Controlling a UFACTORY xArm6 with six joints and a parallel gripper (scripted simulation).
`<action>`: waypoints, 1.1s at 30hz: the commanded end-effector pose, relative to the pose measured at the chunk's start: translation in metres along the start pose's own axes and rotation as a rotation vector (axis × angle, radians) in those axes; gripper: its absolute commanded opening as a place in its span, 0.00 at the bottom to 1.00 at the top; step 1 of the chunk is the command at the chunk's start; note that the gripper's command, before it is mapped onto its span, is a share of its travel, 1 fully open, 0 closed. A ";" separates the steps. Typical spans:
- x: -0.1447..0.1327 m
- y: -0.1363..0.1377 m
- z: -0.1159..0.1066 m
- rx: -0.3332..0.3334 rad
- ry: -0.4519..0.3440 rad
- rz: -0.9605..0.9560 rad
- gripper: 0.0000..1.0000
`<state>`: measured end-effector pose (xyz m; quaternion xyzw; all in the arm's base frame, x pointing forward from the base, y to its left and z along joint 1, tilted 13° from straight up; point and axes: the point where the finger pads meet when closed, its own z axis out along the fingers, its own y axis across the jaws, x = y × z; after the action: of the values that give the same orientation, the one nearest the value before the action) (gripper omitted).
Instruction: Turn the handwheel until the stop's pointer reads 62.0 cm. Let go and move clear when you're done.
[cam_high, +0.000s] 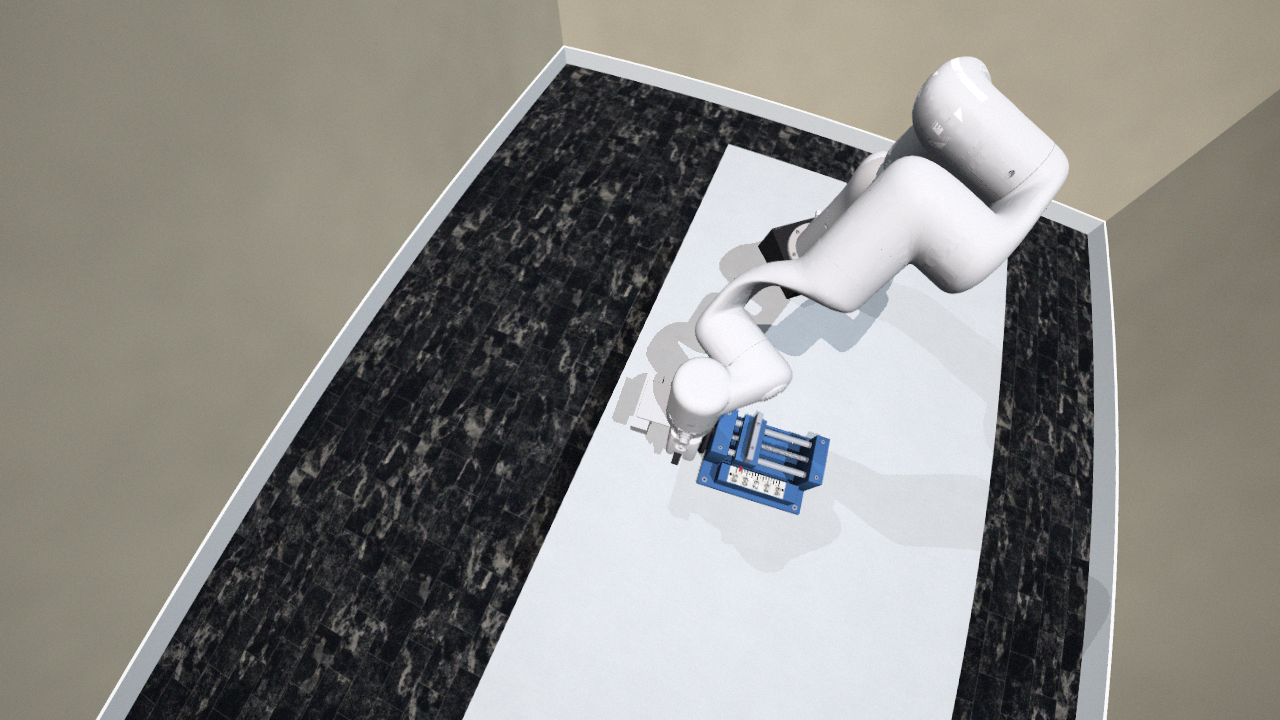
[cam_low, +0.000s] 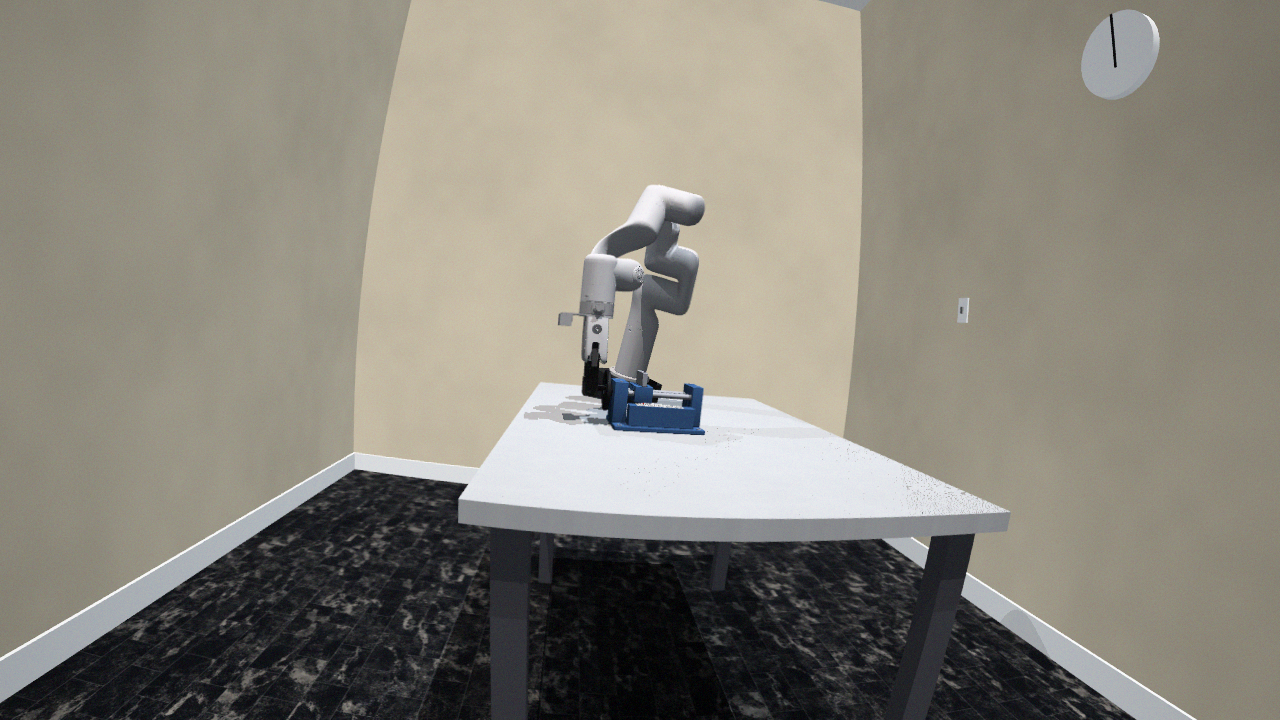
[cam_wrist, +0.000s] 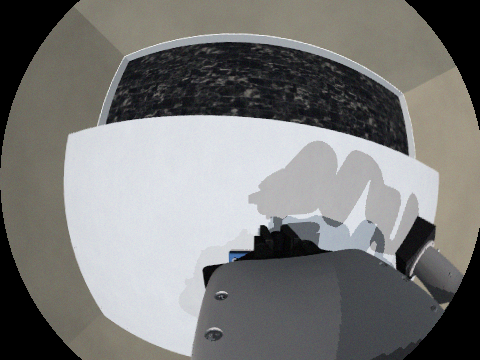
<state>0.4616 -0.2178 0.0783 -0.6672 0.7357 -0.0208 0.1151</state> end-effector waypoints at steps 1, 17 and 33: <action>0.000 0.000 -0.003 0.001 0.001 0.000 0.06; 0.000 0.003 -0.009 0.001 0.001 0.000 0.06; 0.000 0.009 -0.016 0.001 0.001 0.000 0.06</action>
<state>0.4516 -0.2186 0.0899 -0.6672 0.7357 -0.0207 0.1150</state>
